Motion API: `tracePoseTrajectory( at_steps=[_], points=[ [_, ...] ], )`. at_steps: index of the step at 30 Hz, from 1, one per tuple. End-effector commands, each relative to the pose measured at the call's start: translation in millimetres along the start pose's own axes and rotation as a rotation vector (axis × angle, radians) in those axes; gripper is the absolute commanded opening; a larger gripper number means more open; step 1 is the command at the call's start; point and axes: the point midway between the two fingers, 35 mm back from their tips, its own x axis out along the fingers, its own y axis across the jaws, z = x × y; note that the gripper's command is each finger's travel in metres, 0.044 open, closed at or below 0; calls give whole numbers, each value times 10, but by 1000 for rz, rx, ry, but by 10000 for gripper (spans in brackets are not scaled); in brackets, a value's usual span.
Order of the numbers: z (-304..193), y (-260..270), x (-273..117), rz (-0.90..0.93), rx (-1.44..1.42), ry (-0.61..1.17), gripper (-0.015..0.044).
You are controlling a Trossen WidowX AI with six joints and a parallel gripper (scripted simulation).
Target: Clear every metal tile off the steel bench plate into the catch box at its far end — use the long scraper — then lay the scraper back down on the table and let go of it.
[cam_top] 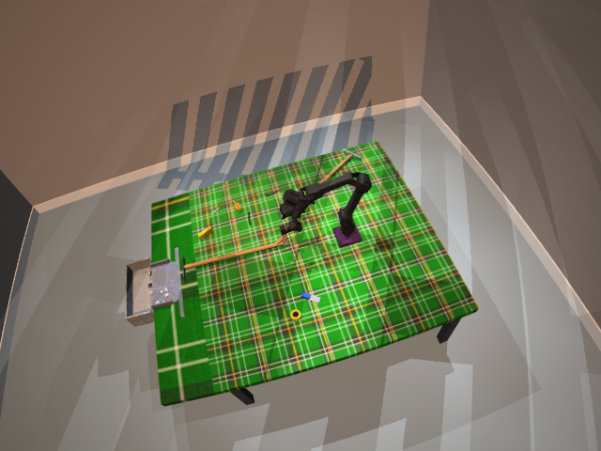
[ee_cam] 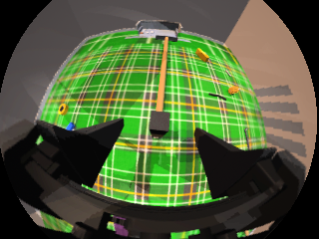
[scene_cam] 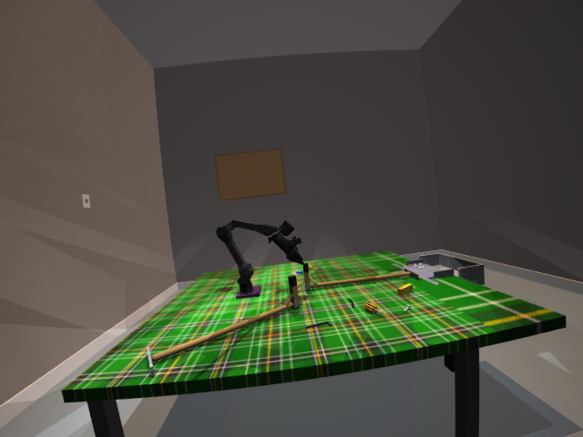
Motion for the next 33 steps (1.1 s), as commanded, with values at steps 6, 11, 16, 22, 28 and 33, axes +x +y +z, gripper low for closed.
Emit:
tracePoseTrajectory(
  at_steps=[6,11,16,22,28,33],
  points=[
    [445,-25,-494,27,4,-186,440],
    [647,-32,-794,39,3,-286,440],
    [817,-31,-1118,49,-3,-386,440],
    [977,-15,-1533,59,-18,-504,440],
    [1085,19,-1970,66,-38,-620,440],
    [1123,49,-2230,69,-53,-686,440]
  ],
)
